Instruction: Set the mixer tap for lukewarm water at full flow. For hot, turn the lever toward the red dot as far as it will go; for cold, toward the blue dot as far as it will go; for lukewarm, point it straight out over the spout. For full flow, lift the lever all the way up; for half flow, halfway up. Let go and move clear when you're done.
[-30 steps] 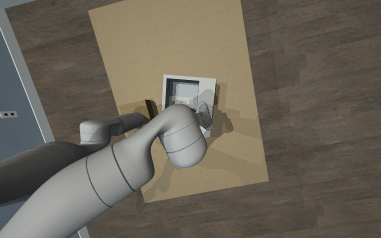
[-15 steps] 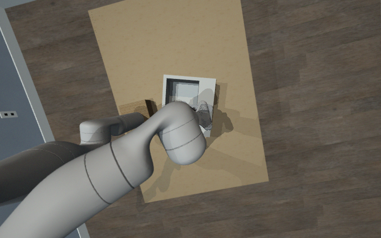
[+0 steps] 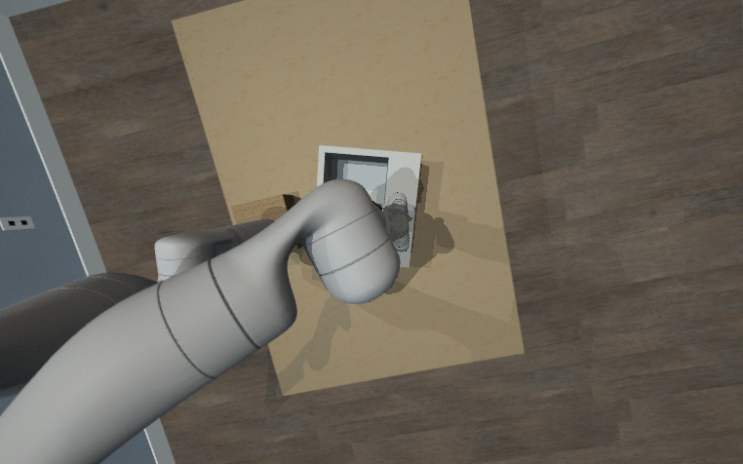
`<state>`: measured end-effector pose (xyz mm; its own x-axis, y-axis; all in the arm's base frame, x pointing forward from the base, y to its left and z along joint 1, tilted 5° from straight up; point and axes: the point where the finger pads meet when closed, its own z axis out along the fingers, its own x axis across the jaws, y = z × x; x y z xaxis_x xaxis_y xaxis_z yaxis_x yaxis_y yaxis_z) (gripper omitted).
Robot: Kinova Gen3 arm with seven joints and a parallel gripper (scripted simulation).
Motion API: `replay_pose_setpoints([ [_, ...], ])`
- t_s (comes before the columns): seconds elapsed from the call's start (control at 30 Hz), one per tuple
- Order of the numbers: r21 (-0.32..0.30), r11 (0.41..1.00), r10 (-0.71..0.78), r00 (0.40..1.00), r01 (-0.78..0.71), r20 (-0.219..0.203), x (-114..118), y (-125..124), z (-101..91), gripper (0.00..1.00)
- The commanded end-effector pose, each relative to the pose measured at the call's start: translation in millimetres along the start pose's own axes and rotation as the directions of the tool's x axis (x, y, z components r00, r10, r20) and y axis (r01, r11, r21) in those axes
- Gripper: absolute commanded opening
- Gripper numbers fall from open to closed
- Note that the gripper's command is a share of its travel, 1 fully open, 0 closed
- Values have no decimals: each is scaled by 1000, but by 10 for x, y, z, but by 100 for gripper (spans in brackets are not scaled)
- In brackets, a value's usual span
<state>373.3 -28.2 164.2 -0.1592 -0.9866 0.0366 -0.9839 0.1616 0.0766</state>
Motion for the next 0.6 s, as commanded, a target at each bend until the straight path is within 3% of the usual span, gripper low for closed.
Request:
replay_pose_setpoints([
  [0.0,2,1000,28,1000,-28,-2,-20,-5,-6,0],
  [0.57,2,983,182,983,-182,-2,-115,-15,-6,0],
])
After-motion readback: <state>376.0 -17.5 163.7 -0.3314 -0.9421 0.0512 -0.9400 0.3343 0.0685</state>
